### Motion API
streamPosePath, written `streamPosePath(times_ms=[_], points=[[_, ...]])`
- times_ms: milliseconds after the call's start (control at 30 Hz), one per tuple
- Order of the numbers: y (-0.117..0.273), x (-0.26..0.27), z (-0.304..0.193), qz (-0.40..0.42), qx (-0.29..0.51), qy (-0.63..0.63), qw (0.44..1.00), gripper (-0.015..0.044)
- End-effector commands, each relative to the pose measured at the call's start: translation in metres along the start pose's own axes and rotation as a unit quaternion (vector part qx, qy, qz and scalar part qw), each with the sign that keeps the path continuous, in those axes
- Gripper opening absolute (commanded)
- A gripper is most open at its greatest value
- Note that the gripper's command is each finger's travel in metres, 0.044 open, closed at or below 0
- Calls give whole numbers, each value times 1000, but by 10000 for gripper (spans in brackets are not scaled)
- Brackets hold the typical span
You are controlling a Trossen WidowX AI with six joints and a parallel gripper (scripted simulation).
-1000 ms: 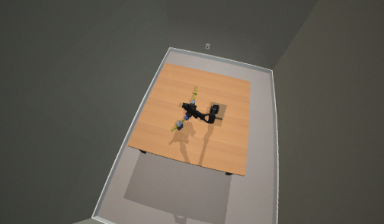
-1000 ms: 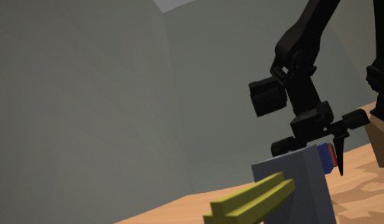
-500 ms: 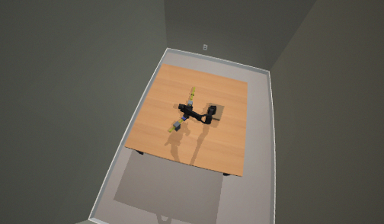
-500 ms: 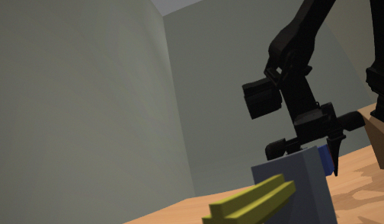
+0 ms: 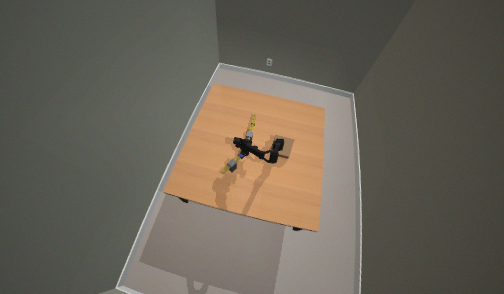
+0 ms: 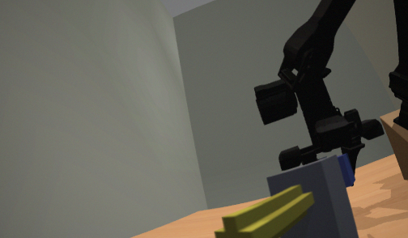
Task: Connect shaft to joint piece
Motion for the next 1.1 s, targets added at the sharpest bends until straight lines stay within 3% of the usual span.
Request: streamPosePath(times_ms=[0,1067], points=[[1,-1,0,-2,6,12,1000,0],[1,-1,0,-2,6,9,1000,0]])
Point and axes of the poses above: the point midway between the two fingers, 35 mm back from their tips, its own y axis back along the fingers, its own x axis across the jaws, z = x × y, the point moved 2 cm from there along y, back along the fingers, and after that the axes turned 3 degrees about y, right-handed, at the moved point
